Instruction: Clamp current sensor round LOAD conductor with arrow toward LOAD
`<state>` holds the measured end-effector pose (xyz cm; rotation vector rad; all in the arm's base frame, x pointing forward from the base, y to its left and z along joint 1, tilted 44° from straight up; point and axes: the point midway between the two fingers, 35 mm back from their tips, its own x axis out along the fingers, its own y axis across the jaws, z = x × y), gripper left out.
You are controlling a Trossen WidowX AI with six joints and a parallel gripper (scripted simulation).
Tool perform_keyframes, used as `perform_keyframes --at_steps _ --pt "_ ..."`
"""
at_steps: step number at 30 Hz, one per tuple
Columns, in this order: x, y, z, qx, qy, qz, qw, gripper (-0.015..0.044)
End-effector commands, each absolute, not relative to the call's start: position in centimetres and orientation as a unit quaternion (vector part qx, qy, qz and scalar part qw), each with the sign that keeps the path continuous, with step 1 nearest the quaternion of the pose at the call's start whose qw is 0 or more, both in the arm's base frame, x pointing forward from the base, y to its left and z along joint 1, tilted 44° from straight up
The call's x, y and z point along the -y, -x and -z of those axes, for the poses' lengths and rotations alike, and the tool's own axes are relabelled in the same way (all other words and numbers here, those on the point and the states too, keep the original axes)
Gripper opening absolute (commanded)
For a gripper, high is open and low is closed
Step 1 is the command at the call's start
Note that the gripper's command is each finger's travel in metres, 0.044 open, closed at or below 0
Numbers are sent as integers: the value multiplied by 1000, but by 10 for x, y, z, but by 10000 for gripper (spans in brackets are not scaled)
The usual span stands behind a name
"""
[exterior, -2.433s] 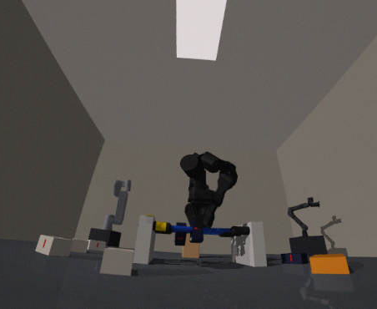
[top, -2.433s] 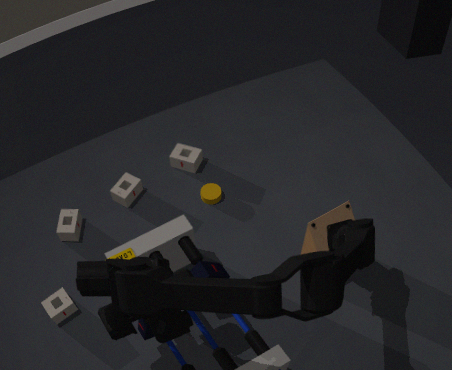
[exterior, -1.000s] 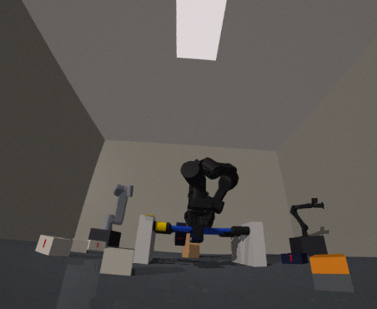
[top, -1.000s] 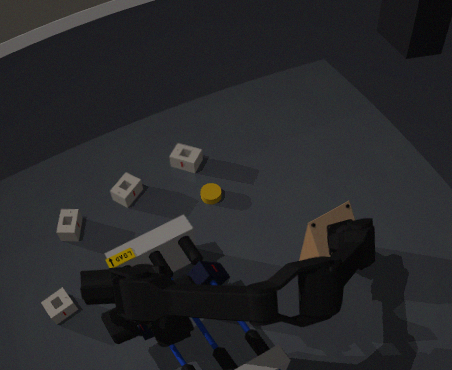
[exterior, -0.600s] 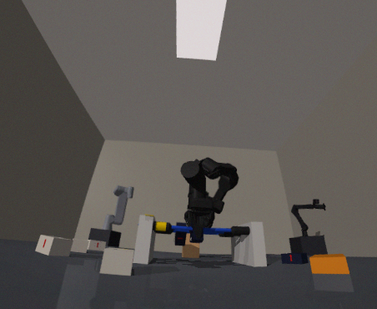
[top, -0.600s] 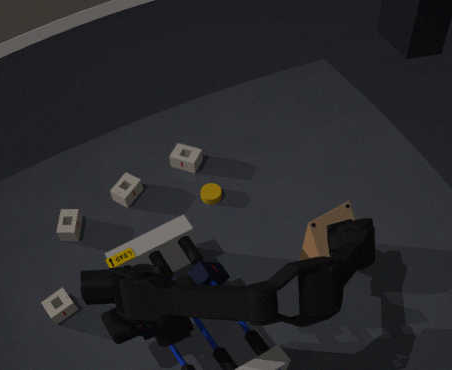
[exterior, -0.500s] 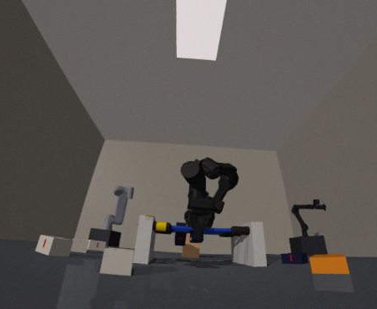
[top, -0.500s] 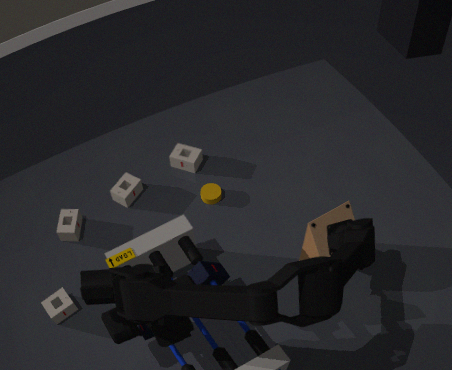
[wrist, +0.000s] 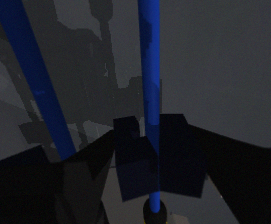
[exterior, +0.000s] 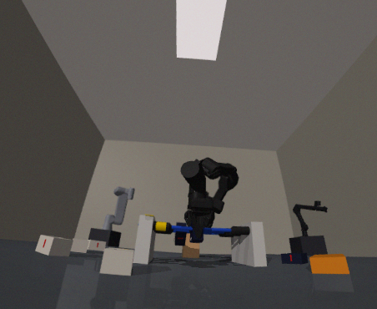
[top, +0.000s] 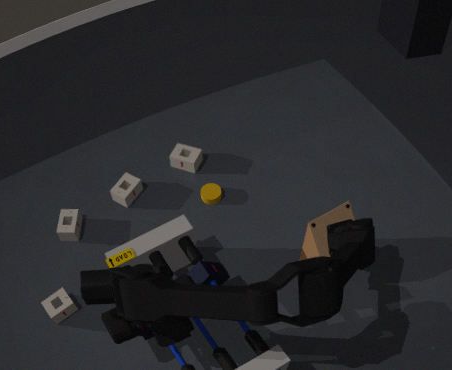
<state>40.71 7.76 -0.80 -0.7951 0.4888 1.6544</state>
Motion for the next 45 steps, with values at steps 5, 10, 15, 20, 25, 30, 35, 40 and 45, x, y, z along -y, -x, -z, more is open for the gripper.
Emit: perform_keyframes --at_steps 5,10,15,20,25,30,35,40,45 --pt "-77 -407 8 -209 341 -708 582 0" --pt "-77 -407 8 -209 341 -708 582 0" --pt "-77 -407 8 -209 341 -708 582 0" --pt "-77 -407 8 -209 341 -708 582 0" --pt "-77 -407 8 -209 341 -707 583 0" --pt "-75 -409 6 -201 346 -691 602 0" --pt "-70 -410 2 -187 353 -665 632 0" --pt "-67 -409 -3 -173 358 -642 656 0" --pt "-67 -409 -3 -172 358 -641 656 0"
